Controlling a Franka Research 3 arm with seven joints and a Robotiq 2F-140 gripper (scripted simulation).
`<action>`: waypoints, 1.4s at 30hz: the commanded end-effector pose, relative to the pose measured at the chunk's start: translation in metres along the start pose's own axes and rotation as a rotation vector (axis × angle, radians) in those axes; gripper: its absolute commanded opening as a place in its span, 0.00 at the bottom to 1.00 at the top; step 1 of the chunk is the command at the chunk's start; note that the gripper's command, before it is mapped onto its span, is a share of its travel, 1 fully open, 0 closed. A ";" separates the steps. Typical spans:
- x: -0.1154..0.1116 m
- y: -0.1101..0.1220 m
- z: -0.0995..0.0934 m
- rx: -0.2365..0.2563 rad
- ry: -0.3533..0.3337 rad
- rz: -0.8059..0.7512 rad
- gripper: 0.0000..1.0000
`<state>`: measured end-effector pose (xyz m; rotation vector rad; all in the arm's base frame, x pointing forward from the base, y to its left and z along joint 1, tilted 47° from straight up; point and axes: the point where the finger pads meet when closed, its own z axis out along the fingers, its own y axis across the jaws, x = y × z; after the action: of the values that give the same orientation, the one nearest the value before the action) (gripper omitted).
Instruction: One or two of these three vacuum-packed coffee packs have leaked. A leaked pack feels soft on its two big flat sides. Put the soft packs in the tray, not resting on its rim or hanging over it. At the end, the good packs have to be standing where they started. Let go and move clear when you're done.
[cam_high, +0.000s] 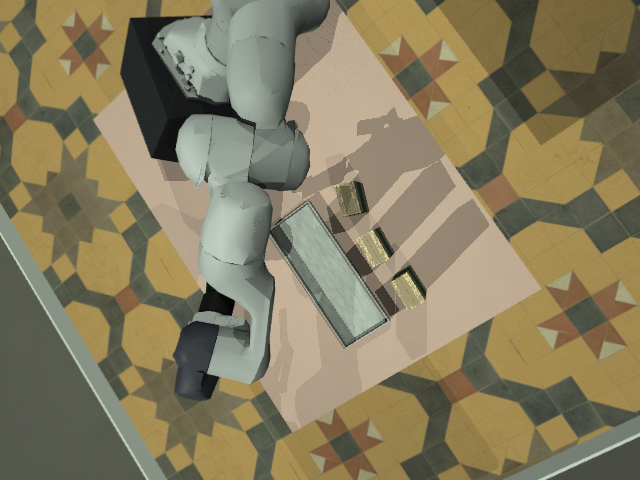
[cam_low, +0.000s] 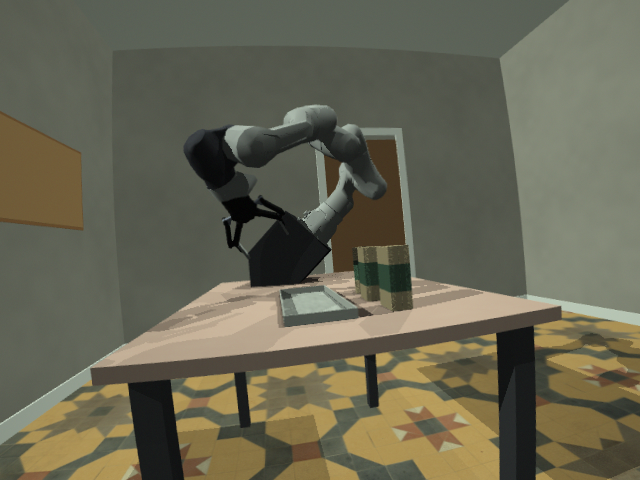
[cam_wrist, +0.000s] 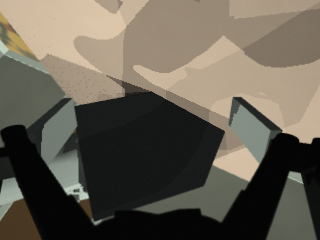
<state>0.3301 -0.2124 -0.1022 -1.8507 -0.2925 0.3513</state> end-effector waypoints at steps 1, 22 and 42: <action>0.000 0.000 0.000 0.000 0.000 0.000 1.00; 0.002 -0.002 -0.002 -0.010 -0.006 0.012 1.00; 0.060 -0.072 -0.059 -0.299 -0.103 0.315 1.00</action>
<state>0.3968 -0.2212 -0.0284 -2.1174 -0.2521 0.5784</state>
